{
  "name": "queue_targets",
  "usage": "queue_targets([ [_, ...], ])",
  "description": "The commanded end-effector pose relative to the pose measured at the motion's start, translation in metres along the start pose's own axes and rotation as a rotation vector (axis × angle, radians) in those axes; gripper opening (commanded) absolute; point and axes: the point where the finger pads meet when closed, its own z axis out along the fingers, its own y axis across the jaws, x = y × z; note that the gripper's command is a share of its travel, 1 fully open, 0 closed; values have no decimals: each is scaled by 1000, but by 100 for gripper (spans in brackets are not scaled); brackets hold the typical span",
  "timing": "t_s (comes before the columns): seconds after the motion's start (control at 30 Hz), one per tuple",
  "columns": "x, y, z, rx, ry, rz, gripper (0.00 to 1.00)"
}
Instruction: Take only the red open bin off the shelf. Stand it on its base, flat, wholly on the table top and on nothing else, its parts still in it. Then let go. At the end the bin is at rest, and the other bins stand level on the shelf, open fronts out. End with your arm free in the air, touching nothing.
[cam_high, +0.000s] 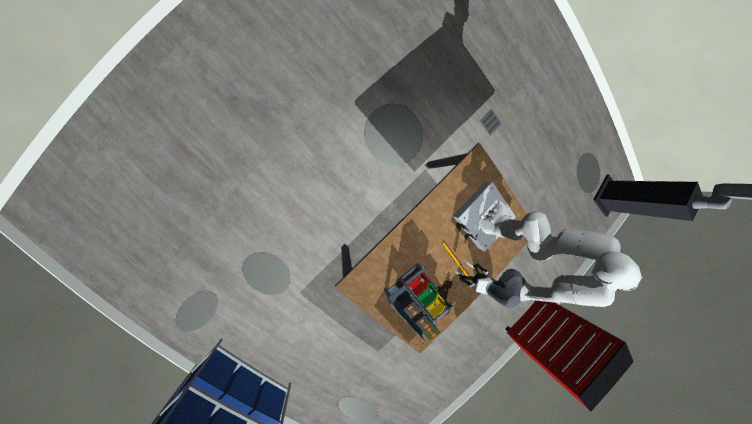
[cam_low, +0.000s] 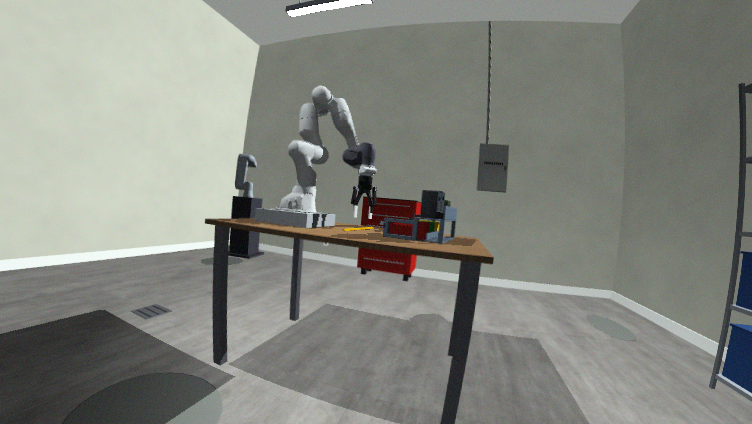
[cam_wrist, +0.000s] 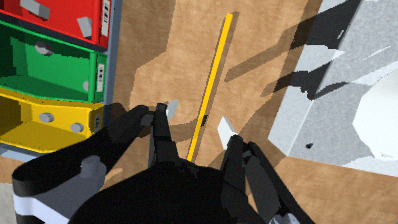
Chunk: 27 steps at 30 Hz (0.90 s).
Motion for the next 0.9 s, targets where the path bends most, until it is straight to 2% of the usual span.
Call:
queue_targets([
  [0.0,0,1,-11,-5,-5,-18,57],
  [0.13,2,7,-55,-27,-22,-88,57],
  [0.53,2,7,-55,-27,-22,-88,57],
  [0.57,2,2,-61,-10,-24,-58,57],
  [0.7,4,13,-80,-27,-22,-88,57],
  [0.87,4,13,-80,-27,-22,-88,57],
])
